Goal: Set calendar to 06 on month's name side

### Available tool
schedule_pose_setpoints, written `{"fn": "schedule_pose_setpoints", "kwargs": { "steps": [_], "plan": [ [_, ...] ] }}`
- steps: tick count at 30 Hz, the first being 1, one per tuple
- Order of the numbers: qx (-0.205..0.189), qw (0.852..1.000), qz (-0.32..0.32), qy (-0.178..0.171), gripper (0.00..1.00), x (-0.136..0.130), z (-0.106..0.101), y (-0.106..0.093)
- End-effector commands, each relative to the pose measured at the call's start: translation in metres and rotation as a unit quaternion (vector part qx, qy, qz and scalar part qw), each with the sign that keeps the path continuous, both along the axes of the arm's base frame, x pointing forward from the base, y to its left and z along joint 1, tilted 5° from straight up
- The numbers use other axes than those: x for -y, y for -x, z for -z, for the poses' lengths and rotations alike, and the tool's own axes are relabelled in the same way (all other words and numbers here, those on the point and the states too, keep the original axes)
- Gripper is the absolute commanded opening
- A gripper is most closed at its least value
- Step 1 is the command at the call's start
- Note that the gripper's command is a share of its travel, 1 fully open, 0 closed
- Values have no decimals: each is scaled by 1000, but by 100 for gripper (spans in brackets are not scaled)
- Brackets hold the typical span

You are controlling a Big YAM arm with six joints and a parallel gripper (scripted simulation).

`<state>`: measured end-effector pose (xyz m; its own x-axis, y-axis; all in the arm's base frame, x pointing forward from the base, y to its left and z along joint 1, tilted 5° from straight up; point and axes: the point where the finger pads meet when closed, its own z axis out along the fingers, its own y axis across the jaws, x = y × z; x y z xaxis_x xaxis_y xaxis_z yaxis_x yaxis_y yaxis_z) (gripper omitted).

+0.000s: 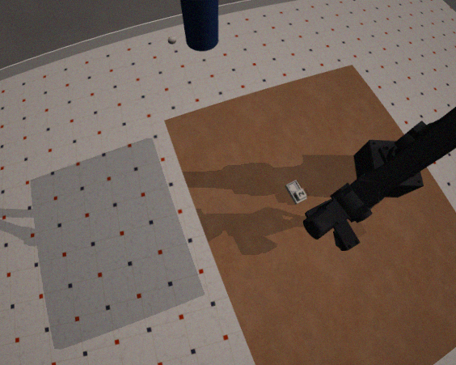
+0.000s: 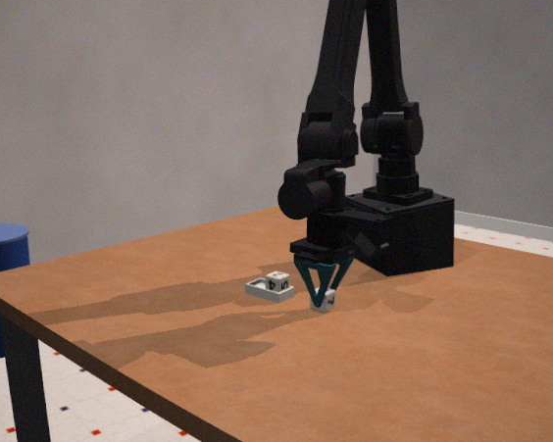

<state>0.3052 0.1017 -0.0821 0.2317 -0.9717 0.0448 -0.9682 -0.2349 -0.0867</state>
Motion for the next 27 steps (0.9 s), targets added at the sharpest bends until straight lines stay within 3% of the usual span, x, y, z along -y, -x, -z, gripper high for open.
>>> {"fn": "schedule_pose_setpoints", "kwargs": {
  "steps": [1,27],
  "plan": [
    [-2,1000,0,-1,26,5,5,0],
    [-2,1000,-1,-1,26,8,5,2]
  ]
}}
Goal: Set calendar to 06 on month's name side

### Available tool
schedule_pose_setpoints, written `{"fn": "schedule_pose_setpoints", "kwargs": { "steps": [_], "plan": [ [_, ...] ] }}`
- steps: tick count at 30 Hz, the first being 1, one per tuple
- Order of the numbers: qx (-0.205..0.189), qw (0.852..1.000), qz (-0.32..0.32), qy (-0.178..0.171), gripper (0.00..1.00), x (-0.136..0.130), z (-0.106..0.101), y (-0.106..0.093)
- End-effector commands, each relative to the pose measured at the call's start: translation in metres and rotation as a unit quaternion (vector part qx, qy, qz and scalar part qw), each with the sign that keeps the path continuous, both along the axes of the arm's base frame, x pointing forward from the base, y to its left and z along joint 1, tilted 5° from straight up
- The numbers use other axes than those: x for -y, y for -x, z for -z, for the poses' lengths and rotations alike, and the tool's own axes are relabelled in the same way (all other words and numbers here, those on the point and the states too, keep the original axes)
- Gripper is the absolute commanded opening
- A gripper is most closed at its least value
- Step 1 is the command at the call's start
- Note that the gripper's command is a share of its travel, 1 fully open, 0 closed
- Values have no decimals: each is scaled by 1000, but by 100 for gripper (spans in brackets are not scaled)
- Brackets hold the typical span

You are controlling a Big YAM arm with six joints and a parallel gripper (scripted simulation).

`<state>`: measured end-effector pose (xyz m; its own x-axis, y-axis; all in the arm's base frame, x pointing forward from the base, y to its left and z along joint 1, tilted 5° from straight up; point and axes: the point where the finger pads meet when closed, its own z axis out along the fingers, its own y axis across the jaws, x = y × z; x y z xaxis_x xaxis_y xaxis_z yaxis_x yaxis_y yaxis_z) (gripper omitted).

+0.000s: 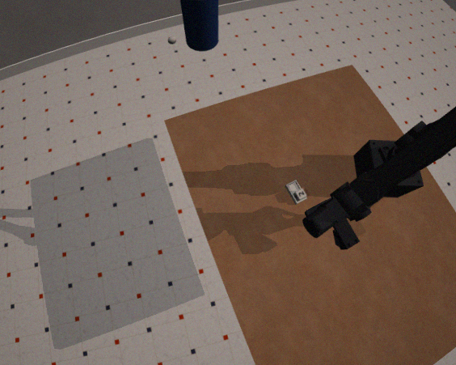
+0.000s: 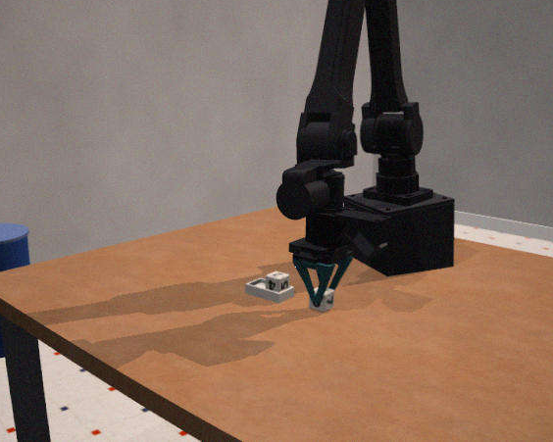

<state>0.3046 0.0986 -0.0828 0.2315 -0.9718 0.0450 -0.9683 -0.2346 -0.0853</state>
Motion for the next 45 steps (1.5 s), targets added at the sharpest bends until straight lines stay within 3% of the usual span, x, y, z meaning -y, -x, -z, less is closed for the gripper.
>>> {"fn": "schedule_pose_setpoints", "kwargs": {
  "steps": [1,45],
  "plan": [
    [-2,1000,-1,-1,26,5,5,1],
    [5,1000,-1,-4,26,2,2,-8]
  ]
}}
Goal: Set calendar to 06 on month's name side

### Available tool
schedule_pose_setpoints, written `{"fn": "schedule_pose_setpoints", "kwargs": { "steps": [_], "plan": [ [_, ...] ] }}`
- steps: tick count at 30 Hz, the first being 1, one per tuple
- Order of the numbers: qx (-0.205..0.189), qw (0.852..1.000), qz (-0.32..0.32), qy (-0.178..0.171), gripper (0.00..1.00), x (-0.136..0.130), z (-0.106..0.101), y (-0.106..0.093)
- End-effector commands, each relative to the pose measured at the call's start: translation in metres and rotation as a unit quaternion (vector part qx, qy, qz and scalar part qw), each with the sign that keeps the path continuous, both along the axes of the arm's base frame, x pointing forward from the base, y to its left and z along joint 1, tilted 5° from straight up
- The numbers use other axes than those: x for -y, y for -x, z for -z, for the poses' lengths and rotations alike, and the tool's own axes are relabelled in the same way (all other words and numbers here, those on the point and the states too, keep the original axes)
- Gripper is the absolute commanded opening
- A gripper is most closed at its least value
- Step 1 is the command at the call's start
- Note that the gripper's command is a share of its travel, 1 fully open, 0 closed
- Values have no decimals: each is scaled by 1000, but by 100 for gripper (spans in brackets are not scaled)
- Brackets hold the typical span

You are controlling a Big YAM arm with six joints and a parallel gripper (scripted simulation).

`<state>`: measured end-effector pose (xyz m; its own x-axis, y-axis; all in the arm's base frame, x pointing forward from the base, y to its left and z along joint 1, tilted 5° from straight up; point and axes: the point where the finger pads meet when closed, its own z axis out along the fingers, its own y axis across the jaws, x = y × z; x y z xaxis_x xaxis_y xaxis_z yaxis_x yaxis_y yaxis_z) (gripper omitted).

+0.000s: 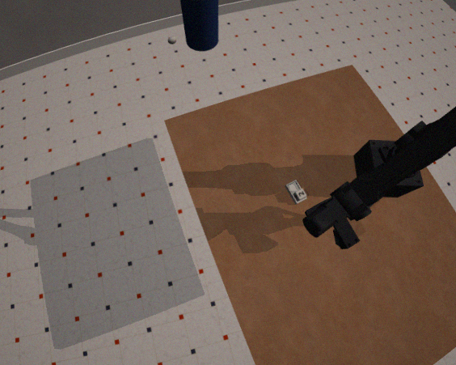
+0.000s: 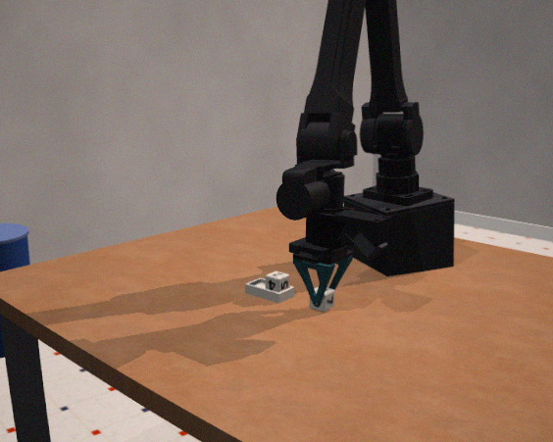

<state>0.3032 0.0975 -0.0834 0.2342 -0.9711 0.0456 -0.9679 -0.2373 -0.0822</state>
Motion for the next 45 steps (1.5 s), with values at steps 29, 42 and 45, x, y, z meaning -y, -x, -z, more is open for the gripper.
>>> {"fn": "schedule_pose_setpoints", "kwargs": {
  "steps": [29,42,45],
  "plan": [
    [13,1000,0,-6,26,-2,-2,-19],
    [13,1000,0,-6,26,-2,-2,-19],
    [13,1000,0,-6,26,-2,-2,-19]
  ]
}}
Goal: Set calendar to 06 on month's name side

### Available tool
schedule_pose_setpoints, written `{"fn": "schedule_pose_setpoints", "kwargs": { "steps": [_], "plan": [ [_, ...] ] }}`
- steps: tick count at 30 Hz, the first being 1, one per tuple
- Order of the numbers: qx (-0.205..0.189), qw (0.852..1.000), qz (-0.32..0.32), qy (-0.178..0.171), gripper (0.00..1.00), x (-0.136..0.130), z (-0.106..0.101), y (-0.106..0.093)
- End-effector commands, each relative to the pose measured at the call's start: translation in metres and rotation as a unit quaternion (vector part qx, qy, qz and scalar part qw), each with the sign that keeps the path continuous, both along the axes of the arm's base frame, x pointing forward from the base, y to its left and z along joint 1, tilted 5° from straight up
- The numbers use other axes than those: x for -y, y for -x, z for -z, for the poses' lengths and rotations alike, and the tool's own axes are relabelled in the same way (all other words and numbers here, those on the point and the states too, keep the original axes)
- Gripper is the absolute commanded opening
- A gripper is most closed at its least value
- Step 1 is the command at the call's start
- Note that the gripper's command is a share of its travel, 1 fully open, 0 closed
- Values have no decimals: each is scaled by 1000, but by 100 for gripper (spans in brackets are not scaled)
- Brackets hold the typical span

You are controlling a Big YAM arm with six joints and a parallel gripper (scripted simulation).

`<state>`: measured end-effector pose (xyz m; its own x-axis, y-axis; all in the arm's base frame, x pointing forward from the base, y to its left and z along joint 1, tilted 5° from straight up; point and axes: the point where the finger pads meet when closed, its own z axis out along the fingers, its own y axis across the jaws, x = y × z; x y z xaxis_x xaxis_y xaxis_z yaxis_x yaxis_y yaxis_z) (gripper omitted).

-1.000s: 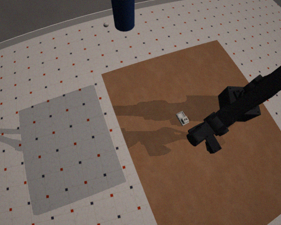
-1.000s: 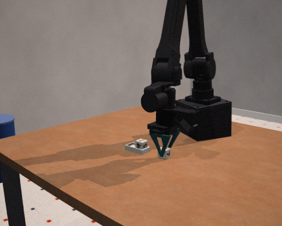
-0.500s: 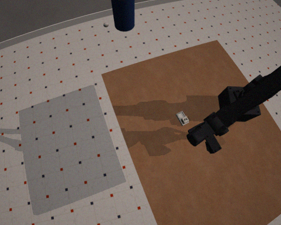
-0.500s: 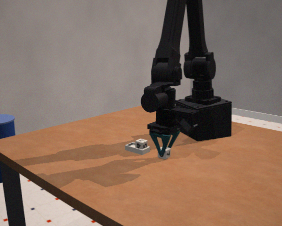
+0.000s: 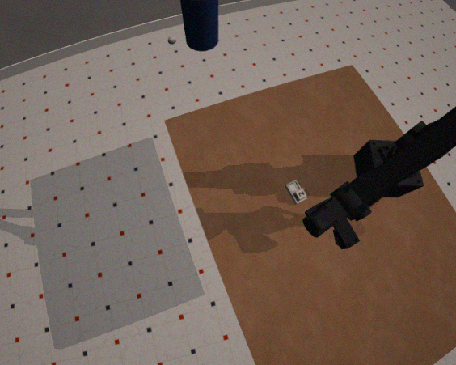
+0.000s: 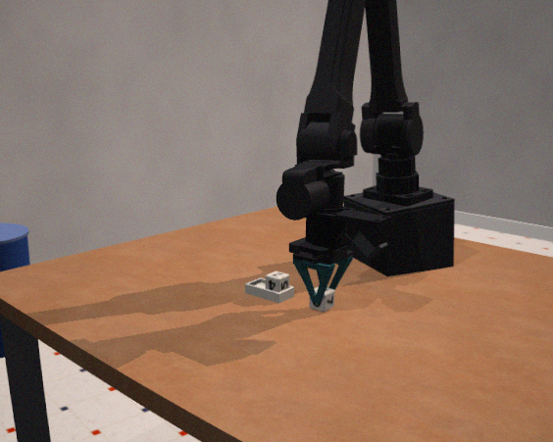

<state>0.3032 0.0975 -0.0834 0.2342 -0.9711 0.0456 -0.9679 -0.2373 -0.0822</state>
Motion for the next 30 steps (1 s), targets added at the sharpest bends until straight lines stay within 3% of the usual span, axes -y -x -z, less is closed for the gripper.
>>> {"fn": "schedule_pose_setpoints", "kwargs": {
  "steps": [1,30],
  "plan": [
    [13,1000,0,-6,26,-2,-2,-19],
    [13,1000,0,-6,26,-2,1,-19]
  ]
}}
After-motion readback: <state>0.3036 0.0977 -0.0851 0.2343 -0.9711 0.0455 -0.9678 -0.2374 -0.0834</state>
